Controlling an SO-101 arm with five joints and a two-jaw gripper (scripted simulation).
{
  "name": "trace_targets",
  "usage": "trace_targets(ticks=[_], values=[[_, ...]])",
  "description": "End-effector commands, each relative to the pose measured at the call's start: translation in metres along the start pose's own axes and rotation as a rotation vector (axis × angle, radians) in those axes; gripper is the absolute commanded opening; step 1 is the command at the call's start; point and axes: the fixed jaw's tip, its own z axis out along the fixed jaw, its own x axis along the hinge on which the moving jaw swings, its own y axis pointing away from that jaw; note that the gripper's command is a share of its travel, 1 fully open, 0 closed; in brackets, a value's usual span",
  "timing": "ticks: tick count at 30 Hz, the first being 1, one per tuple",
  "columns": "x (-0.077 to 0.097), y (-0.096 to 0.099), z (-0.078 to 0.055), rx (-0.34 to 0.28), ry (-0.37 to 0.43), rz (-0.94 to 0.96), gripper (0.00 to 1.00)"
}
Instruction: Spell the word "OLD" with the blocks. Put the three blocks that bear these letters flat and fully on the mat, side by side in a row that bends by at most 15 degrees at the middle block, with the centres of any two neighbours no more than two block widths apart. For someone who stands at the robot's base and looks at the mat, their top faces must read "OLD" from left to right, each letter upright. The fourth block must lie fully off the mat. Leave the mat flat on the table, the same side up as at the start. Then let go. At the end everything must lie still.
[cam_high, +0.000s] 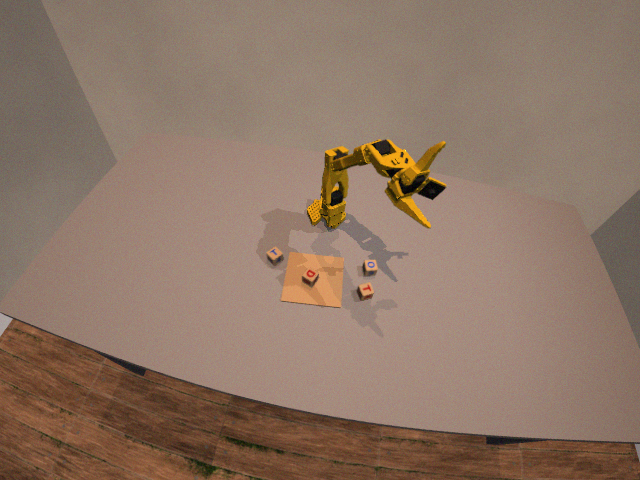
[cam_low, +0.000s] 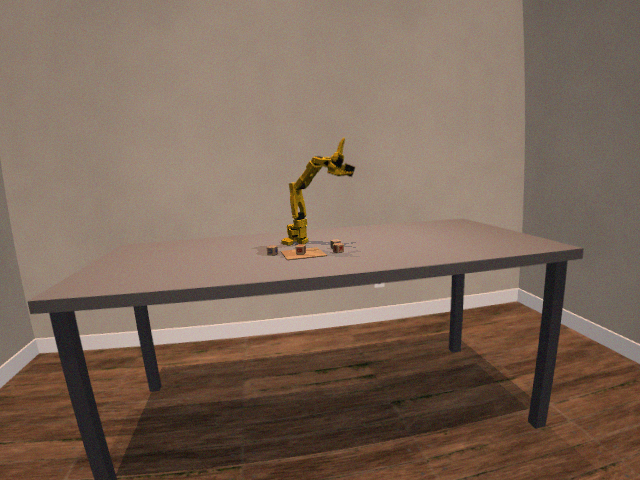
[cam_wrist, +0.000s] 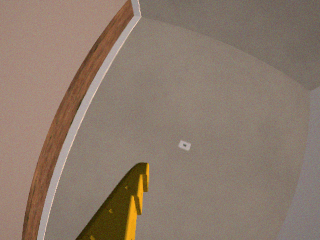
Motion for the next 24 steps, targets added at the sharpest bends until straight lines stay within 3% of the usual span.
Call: trace_targets(ticks=[1,9,18,24], values=[[0.002,-0.006,-0.005,0.027,0.007,0.001,1.0],[0.006,-0.021,-0.025,0.107,0.027,0.001,1.0],[0.006,-0.024,-0.029,0.124,0.031,0.001,1.0],[0.009,-0.035,-0.045,0.185,0.047,0.001,1.0]])
